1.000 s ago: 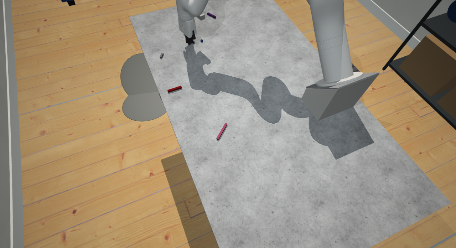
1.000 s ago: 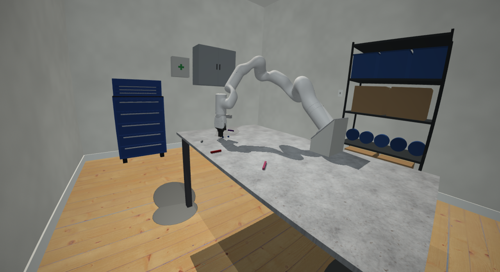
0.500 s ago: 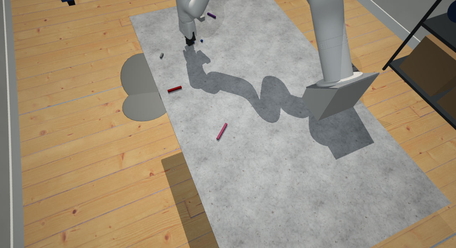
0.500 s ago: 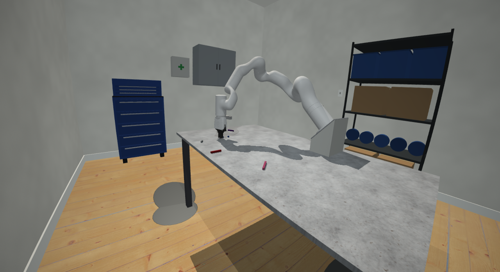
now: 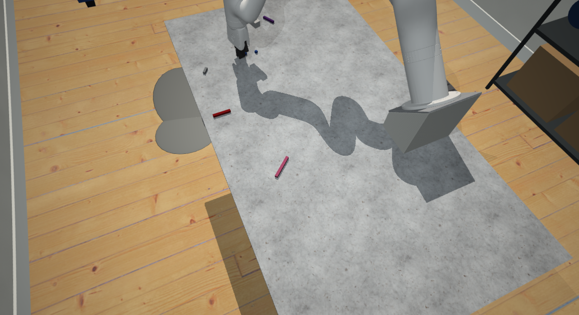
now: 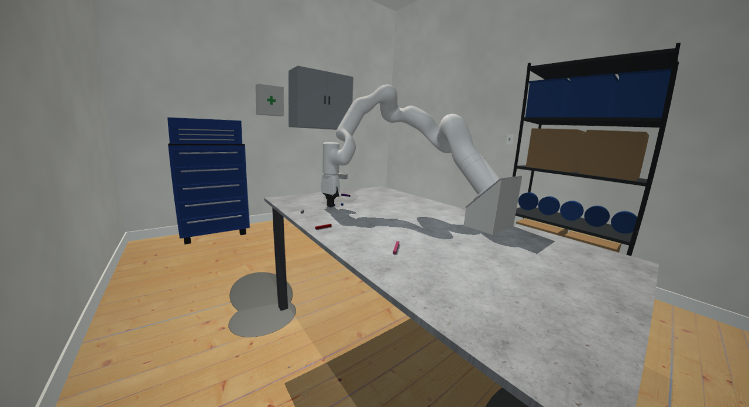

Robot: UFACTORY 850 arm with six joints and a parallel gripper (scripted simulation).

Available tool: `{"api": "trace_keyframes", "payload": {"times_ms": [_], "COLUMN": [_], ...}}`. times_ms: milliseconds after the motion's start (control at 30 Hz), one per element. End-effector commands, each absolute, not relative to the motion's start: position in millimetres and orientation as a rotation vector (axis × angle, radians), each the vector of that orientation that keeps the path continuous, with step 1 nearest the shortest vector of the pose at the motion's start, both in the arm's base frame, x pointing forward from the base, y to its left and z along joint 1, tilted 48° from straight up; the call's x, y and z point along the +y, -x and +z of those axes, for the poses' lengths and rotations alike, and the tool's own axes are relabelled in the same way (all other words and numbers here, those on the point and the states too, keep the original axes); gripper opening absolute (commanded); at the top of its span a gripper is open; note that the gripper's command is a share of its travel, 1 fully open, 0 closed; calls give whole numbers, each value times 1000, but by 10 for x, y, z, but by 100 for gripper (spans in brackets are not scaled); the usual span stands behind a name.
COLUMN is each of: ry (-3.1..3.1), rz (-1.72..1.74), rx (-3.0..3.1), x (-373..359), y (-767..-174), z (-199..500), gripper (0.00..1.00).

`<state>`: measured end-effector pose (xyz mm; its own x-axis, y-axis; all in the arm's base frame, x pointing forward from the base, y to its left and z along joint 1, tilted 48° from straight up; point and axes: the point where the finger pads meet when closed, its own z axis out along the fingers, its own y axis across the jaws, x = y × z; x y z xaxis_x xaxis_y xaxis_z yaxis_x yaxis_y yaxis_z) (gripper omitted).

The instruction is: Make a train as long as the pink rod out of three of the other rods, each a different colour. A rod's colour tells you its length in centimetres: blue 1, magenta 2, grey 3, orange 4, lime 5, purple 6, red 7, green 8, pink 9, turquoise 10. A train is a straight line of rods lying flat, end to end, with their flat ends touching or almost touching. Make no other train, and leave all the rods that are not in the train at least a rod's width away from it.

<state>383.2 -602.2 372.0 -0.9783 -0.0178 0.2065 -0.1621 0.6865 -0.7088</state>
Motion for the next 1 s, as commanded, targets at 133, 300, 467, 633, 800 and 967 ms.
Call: {"api": "trace_keyframes", "payload": {"times_ms": [133,300,467,633,800,967], "ry": [-146,-146,-146,-146,-146,-146], "rz": [1169,1169,1169,1169,1169,1169], "rx": [-2714,-2714,-2714,-2714,-2714,-2714], "x": [-6022,-6022,-6022,-6022,-6022,-6022], "y": [-3837,-3837,-3837,-3837,-3837,-3837], "z": [3729,3729,3729,3729,3729,3729], "gripper": [4,4,4,4,8,12]}}
